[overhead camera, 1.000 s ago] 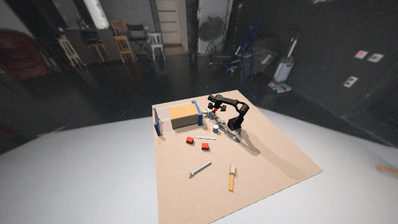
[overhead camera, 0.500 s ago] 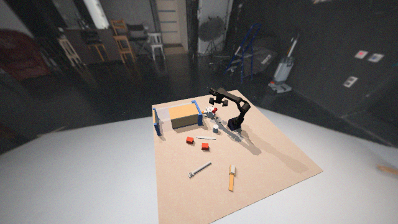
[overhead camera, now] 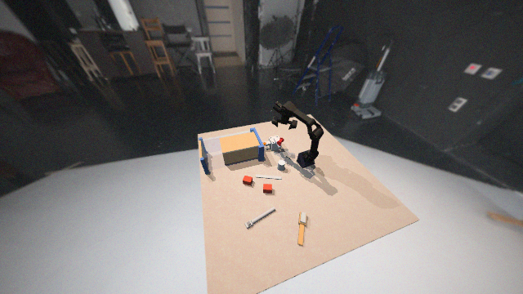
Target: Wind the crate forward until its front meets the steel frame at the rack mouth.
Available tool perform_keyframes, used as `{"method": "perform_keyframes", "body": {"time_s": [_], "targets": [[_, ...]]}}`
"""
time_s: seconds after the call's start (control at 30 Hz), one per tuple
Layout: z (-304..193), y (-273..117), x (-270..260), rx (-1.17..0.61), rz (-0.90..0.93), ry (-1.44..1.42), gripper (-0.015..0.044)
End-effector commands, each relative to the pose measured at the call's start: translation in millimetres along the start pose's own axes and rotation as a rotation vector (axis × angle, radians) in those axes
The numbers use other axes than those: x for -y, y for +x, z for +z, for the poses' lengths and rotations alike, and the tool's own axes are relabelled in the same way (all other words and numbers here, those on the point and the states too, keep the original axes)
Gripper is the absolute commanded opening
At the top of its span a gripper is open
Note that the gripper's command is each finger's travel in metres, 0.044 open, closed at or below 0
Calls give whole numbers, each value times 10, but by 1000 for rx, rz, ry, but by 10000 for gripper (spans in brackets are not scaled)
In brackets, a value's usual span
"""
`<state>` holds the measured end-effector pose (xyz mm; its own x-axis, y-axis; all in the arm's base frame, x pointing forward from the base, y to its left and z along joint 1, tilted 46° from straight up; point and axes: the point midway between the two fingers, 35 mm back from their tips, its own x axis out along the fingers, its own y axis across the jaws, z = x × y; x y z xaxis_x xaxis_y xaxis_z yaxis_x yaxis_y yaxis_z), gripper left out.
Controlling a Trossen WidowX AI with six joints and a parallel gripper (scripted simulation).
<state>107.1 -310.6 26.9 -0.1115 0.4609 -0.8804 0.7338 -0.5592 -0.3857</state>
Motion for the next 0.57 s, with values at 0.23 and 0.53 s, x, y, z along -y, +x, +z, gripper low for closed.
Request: {"method": "perform_keyframes", "body": {"time_s": [0.23, 0.53], "targets": [[453, 374, -717, -129, 14, 10, 440], [453, 374, -717, -129, 14, 10, 440]]}}
